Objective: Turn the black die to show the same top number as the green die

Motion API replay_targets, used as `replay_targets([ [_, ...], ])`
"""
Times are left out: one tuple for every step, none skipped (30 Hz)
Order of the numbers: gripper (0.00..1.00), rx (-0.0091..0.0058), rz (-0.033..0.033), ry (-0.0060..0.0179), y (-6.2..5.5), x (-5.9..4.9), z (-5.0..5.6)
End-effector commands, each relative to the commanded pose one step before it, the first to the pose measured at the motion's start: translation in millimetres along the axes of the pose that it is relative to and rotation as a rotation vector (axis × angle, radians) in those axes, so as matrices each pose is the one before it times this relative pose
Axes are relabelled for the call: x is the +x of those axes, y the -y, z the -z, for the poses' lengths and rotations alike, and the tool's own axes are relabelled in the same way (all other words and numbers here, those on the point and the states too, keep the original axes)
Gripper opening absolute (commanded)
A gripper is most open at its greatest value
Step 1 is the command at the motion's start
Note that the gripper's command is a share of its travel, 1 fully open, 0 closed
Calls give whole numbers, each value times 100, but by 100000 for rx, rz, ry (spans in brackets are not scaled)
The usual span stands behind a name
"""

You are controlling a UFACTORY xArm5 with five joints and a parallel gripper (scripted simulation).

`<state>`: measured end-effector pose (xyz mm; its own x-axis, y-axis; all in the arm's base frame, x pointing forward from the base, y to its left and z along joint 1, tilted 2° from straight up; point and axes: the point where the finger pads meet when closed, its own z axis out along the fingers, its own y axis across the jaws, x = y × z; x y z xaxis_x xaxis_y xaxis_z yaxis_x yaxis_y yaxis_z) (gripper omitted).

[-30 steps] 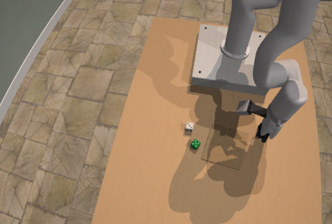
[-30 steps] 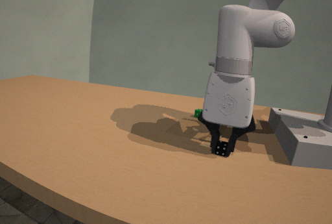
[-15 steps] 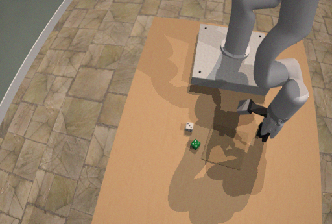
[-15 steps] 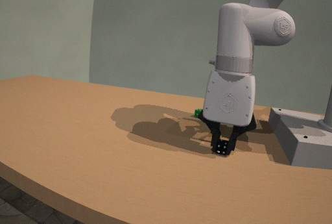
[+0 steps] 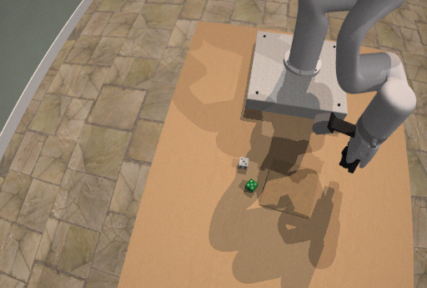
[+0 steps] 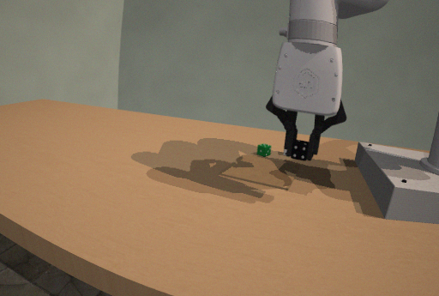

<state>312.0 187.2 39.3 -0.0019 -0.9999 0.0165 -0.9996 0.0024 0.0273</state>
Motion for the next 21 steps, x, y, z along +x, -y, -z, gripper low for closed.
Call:
replay_targets([
  [21,-28,0,-15,-22,11,1808],
  [21,0,0,0,-1,1,110],
  [21,0,0,0,-1,0,44],
  [21,0,0,0,0,0,7],
  [21,0,0,0,0,0,0],
  [21,0,0,0,0,0,0],
  [21,0,0,0,0,0,0],
  [21,0,0,0,0,0,0],
  [21,0,0,0,0,0,0],
  [21,0,0,0,0,0,0],
  [21,0,16,0,1,1,0],
  [21,0,110,1,7,5,0],
  [21,0,0,0,0,0,0],
  [21,0,0,0,0,0,0],
  [21,0,287,2,19,13,0],
  [21,-1,535,4,35,25,0],
  [21,-1,842,6,55,39,0],
  [21,-1,1198,8,77,57,0],
  [21,-1,1592,11,101,77,-1],
  [21,-2,2016,14,126,100,-1],
  [21,-1,2459,17,151,126,-1],
])
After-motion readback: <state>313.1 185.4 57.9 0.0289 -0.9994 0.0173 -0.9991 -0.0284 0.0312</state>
